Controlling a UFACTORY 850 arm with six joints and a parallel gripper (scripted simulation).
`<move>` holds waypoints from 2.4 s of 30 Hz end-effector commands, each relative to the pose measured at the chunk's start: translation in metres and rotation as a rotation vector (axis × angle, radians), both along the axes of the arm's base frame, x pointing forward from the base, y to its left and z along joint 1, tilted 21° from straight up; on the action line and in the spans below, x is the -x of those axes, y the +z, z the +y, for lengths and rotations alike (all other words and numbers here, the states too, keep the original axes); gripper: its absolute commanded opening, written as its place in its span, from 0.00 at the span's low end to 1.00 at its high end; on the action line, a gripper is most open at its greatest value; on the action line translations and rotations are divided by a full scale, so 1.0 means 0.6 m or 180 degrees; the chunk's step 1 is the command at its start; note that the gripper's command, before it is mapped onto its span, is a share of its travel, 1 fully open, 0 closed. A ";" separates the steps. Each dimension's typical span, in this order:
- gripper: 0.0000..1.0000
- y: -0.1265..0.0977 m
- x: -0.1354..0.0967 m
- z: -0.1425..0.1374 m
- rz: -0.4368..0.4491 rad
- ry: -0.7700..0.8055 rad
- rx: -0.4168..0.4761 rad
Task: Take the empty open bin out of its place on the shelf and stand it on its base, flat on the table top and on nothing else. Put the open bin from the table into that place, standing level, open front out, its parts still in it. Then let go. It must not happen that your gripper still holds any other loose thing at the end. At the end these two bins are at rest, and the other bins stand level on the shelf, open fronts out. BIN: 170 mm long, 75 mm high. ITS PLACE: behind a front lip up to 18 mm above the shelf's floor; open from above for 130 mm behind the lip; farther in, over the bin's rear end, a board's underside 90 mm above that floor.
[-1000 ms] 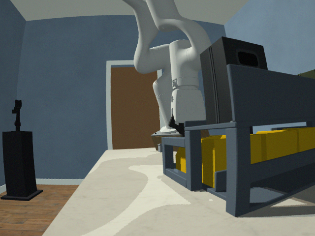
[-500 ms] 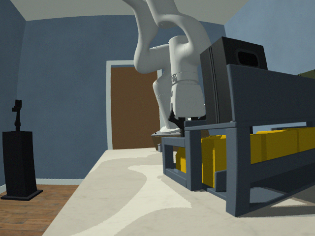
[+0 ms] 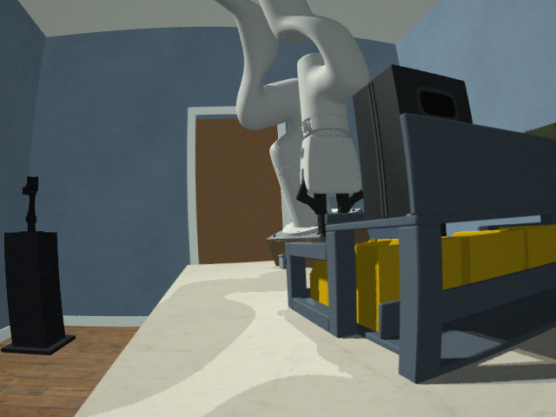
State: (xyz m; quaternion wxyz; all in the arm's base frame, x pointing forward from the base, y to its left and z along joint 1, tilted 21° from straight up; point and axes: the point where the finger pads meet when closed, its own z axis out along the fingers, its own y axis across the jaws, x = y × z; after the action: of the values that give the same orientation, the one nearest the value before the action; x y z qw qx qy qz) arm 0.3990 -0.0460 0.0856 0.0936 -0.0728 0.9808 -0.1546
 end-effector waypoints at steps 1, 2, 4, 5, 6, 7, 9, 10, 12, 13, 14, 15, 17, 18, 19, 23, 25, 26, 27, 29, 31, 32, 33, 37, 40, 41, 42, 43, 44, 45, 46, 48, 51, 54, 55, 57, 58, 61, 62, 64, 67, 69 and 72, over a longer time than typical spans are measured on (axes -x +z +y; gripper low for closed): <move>0.26 0.010 0.001 0.003 0.0010 -0.0003 0.0004; 0.26 0.013 0.002 0.004 0.0010 -0.0003 0.0004; 0.26 0.019 0.003 0.006 0.0010 -0.0003 0.0004; 0.26 0.021 0.004 0.006 0.0010 -0.0003 0.0004; 0.26 0.024 0.004 0.007 0.0010 -0.0003 0.0004; 0.26 0.027 0.005 0.008 0.0010 -0.0003 0.0004; 0.26 0.032 0.006 0.010 0.0010 -0.0003 0.0004; 0.26 0.035 0.006 0.011 0.0010 -0.0003 0.0004; 0.26 0.040 0.008 0.012 0.0010 -0.0003 0.0004; 0.26 0.042 0.008 0.013 0.0010 -0.0003 0.0004; 0.26 0.044 0.009 0.014 0.0009 -0.0003 0.0004; 0.26 0.047 0.009 0.014 0.0009 -0.0003 0.0004; 0.26 0.049 0.010 0.015 0.0010 -0.0003 0.0004; 0.26 0.049 0.010 0.015 0.0010 -0.0003 0.0004; 0.26 0.051 0.010 0.016 0.0009 -0.0003 0.0004; 0.26 0.060 0.012 0.018 0.0009 -0.0003 0.0004; 0.26 0.064 0.013 0.020 0.0009 -0.0003 0.0004; 0.26 0.066 0.013 0.020 0.0009 -0.0003 0.0004; 0.26 0.067 0.014 0.021 0.0009 -0.0003 0.0004; 0.26 0.071 0.014 0.022 0.0009 -0.0003 0.0004; 0.26 0.074 0.015 0.023 0.0009 -0.0003 0.0004; 0.26 0.075 0.015 0.023 0.0009 -0.0003 0.0004; 0.26 0.077 0.016 0.024 0.0009 -0.0003 0.0004; 0.26 0.079 0.016 0.024 0.0009 -0.0003 0.0004; 0.26 0.082 0.017 0.025 0.0009 -0.0003 0.0004; 0.26 0.083 0.017 0.026 0.0009 -0.0003 0.0004; 0.26 0.084 0.017 0.026 0.0009 -0.0003 0.0004; 0.26 0.085 0.017 0.026 0.0009 -0.0003 0.0004; 0.26 0.085 0.017 0.026 0.0009 -0.0003 0.0004; 0.26 0.086 0.018 0.026 0.0009 -0.0003 0.0004; 0.26 0.086 0.018 0.027 0.0009 -0.0003 0.0004; 0.26 0.087 0.018 0.027 0.0009 -0.0003 0.0004; 0.26 0.088 0.018 0.027 0.0009 -0.0003 0.0004; 0.26 0.088 0.018 0.027 0.0010 -0.0003 0.0004; 0.26 0.088 0.018 0.027 0.0010 -0.0003 0.0004; 0.26 0.088 0.018 0.027 0.0010 -0.0003 0.0004; 0.26 0.088 0.018 0.027 0.0010 -0.0003 0.0004; 0.00 0.088 0.018 0.027 0.0010 -0.0003 0.0004; 0.00 0.088 0.018 0.027 0.0010 -0.0003 0.0004; 0.00 0.088 0.018 0.027 0.0010 -0.0003 0.0004; 0.00 0.088 0.018 0.027 0.0010 -0.0003 0.0004; 0.00 0.088 0.018 0.027 0.0010 -0.0003 0.0004; 0.00 0.088 0.018 0.027 0.0010 -0.0003 0.0004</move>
State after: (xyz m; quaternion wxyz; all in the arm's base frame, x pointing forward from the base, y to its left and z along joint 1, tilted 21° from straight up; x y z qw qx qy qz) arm 0.3875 -0.0298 0.1382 0.0913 -0.0727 0.9810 -0.1552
